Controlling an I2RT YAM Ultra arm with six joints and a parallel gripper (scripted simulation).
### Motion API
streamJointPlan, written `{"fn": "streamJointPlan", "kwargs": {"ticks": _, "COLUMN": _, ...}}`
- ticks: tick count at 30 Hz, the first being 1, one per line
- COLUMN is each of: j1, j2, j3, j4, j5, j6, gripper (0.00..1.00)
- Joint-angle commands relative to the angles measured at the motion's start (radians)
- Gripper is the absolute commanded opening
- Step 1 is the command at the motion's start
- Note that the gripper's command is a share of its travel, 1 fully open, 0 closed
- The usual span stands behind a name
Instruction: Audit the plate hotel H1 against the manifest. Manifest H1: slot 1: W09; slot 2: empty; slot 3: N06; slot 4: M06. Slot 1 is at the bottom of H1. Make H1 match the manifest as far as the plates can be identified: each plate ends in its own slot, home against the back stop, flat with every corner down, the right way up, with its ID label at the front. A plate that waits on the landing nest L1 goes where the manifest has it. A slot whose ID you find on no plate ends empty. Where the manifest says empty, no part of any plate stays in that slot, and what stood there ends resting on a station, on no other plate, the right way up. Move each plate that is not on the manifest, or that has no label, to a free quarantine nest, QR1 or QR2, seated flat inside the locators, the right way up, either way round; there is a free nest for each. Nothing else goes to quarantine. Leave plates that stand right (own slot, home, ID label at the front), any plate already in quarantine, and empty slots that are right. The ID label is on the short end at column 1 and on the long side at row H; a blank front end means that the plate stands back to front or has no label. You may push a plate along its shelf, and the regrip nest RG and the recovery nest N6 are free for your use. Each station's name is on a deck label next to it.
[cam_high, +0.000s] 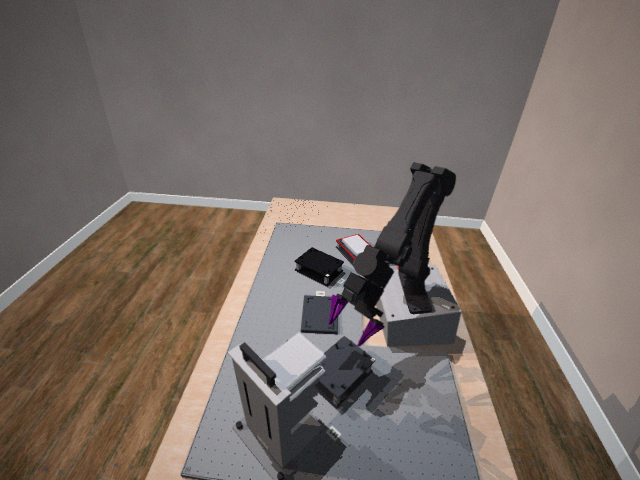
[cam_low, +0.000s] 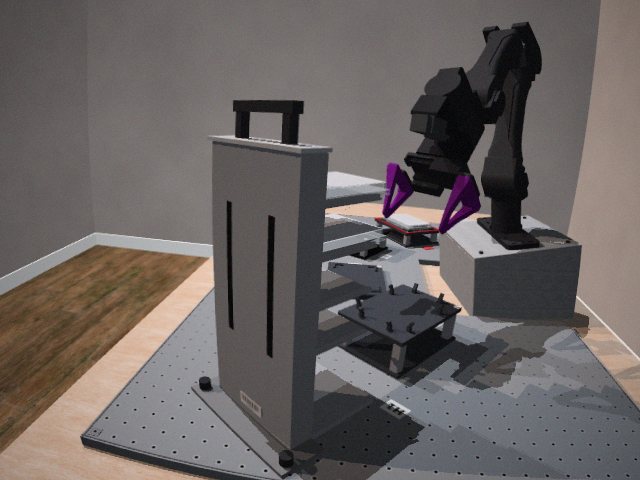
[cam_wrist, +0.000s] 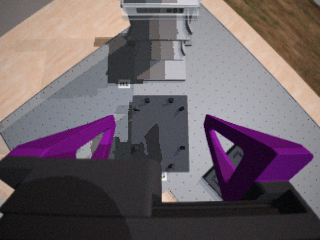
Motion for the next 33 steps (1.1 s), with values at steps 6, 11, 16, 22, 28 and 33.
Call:
{"fn": "streamJointPlan", "kwargs": {"ticks": 6, "j1": -0.001, "j2": 0.041, "j3": 0.047, "j4": 0.036, "j5": -0.002, "j6": -0.004, "gripper": 1.0}}
{"fn": "streamJointPlan", "kwargs": {"ticks": 11, "j1": -0.002, "j2": 0.062, "j3": 0.061, "j4": 0.044, "j5": -0.003, "j6": -0.004, "gripper": 1.0}}
{"fn": "streamJointPlan", "kwargs": {"ticks": 16, "j1": -0.003, "j2": 0.092, "j3": 0.082, "j4": 0.053, "j5": -0.003, "j6": -0.005, "gripper": 1.0}}
{"fn": "streamJointPlan", "kwargs": {"ticks": 22, "j1": -0.004, "j2": 0.126, "j3": 0.108, "j4": 0.061, "j5": -0.004, "j6": -0.005, "gripper": 1.0}}
{"fn": "streamJointPlan", "kwargs": {"ticks": 28, "j1": -0.005, "j2": 0.149, "j3": 0.126, "j4": 0.066, "j5": -0.005, "j6": -0.006, "gripper": 1.0}}
{"fn": "streamJointPlan", "kwargs": {"ticks": 33, "j1": -0.006, "j2": 0.177, "j3": 0.148, "j4": 0.072, "j5": -0.006, "j6": -0.006, "gripper": 1.0}}
